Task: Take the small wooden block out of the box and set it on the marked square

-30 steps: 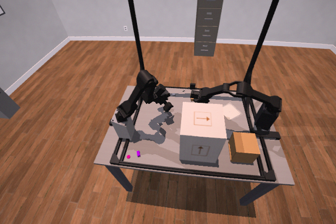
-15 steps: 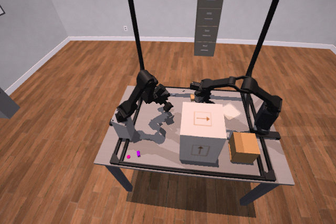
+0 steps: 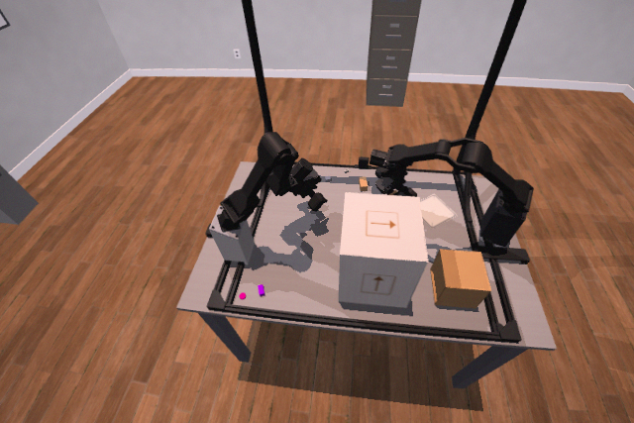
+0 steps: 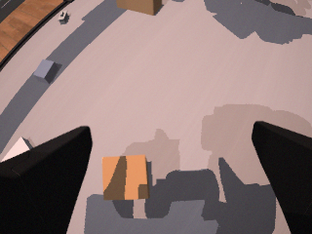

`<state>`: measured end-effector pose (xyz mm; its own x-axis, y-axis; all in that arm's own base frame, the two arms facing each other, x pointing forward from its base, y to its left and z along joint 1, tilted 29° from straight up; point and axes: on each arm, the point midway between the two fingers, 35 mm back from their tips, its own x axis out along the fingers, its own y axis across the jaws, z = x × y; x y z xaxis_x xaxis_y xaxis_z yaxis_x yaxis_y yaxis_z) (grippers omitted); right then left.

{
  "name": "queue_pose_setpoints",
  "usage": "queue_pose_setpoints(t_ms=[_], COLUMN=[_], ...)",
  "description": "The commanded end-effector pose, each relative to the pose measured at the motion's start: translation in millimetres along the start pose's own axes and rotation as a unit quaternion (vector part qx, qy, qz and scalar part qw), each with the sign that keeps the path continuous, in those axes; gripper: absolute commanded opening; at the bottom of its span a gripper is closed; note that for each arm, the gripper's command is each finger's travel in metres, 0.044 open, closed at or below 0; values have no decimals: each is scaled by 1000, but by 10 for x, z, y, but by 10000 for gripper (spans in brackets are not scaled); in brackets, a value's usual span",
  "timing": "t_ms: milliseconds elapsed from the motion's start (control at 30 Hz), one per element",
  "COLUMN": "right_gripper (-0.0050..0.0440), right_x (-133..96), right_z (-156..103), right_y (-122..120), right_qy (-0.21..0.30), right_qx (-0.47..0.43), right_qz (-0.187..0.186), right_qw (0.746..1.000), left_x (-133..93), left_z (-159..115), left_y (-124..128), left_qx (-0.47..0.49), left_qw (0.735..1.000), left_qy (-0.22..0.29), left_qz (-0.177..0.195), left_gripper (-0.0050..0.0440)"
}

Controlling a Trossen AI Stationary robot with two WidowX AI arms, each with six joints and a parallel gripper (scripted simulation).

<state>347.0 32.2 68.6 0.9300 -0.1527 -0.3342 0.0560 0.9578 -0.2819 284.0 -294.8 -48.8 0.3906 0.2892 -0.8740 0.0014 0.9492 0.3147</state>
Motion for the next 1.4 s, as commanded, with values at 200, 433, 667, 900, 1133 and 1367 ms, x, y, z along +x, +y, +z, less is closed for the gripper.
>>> queue_pose_setpoints(t_ms=[200, 433, 667, 900, 1133, 1367], right_gripper=[400, 400, 400, 400, 400, 400], right_x=[-2, -2, -2, -2, -2, -2], right_z=[4, 4, 4, 4, 4, 4], right_y=[-4, -4, -4, -4, -4, -4], right_qy=[-1, -1, -1, -1, -1, -1], right_qx=[2, 2, 2, 2, 2, 2], right_qz=[-1, -1, -1, -1, -1, -1], right_qw=[1000, 1000, 1000, 1000, 1000, 1000], left_x=[-63, -64, -61, -51, -37, -20], left_z=[-320, -599, -794, -1056, -1270, -1472], left_y=[67, 164, 251, 399, 547, 715], left_qx=[-3, -2, -2, -2, -3, -3], left_qw=[1000, 1000, 1000, 1000, 1000, 1000], left_qy=[-4, -4, -4, -4, -5, -6], left_qz=[-7, -7, -7, -7, -6, -5], left_gripper=[0, 0, 0, 0, 0, 0])
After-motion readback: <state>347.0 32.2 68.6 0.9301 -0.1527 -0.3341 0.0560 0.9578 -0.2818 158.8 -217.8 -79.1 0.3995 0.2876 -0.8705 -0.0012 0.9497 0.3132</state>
